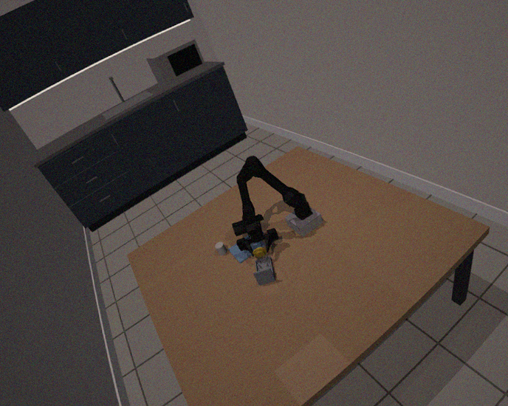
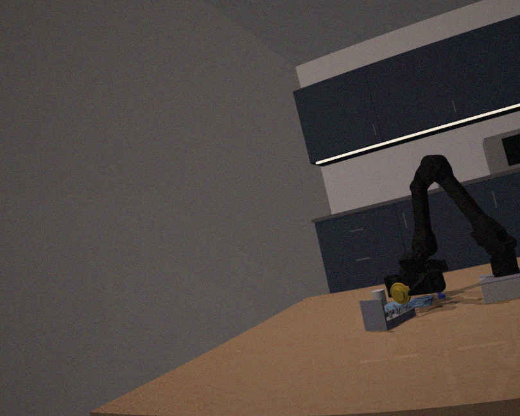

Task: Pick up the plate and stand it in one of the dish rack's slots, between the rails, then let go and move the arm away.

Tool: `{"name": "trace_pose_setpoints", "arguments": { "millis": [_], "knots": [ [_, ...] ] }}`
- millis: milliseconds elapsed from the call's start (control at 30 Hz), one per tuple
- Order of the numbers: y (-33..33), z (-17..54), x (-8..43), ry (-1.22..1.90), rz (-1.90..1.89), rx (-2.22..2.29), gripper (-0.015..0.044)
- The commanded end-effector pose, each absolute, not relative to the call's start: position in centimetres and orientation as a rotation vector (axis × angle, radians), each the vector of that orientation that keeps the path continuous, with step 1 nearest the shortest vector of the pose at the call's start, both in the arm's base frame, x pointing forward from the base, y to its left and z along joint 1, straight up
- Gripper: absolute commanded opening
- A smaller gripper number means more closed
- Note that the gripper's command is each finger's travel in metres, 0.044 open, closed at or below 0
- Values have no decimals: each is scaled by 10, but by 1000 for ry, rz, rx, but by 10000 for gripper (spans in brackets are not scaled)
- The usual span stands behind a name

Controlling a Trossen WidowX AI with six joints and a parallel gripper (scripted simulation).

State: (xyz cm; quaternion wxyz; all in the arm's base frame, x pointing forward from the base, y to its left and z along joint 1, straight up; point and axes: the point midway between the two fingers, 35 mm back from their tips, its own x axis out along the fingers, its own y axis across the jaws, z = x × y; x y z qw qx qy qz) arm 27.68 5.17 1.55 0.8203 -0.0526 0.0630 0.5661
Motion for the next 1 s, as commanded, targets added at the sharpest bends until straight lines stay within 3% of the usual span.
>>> {"name": "trace_pose_setpoints", "arguments": {
  "millis": [0, 967],
  "knots": [
    [56, 17, 278, 131, 1206, -107, 0],
    [80, 9, 290, 124, 1209, -117, 0]
  ]
}}
